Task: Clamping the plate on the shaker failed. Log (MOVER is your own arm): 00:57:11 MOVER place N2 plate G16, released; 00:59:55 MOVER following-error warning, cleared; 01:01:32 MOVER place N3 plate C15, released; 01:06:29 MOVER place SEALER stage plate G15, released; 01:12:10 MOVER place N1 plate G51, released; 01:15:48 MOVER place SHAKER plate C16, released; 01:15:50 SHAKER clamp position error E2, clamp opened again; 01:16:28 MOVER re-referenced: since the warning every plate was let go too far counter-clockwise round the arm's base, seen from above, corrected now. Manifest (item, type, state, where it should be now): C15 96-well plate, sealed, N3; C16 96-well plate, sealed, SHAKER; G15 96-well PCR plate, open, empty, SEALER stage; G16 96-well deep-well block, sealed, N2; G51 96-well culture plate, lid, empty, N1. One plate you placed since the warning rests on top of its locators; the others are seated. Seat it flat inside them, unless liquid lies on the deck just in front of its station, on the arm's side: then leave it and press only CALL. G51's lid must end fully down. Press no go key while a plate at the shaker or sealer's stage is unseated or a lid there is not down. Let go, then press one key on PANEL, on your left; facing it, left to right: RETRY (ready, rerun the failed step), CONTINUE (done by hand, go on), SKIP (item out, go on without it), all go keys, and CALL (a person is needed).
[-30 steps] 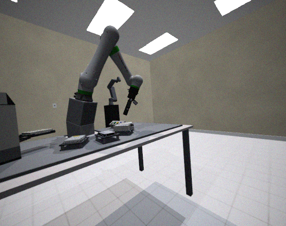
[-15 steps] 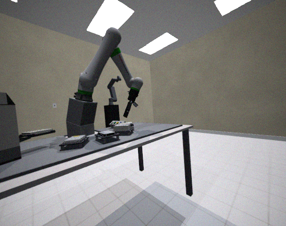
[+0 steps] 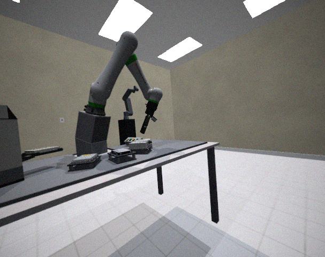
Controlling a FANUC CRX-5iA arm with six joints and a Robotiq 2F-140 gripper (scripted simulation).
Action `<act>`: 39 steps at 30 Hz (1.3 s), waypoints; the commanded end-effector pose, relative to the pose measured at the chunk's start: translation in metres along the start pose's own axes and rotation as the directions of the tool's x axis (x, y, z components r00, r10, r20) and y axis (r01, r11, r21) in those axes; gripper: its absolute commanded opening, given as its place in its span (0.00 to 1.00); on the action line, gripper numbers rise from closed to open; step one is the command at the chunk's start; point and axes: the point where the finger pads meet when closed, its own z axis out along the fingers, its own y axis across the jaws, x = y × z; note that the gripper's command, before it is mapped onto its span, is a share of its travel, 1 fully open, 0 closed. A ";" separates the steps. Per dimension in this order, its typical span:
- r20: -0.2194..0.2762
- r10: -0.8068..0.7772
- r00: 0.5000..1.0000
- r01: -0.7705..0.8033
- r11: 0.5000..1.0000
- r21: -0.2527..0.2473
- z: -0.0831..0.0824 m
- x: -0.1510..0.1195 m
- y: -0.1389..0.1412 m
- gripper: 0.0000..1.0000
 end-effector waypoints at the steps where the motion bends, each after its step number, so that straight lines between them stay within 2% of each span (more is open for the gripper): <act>1: -0.001 0.000 1.000 0.000 1.000 0.000 -0.001 0.000 0.000 1.00; 24: -0.001 0.000 1.000 0.000 1.000 0.000 -0.001 0.000 0.000 1.00; 39: -0.001 0.000 1.000 0.000 1.000 0.000 -0.020 -0.009 0.000 1.00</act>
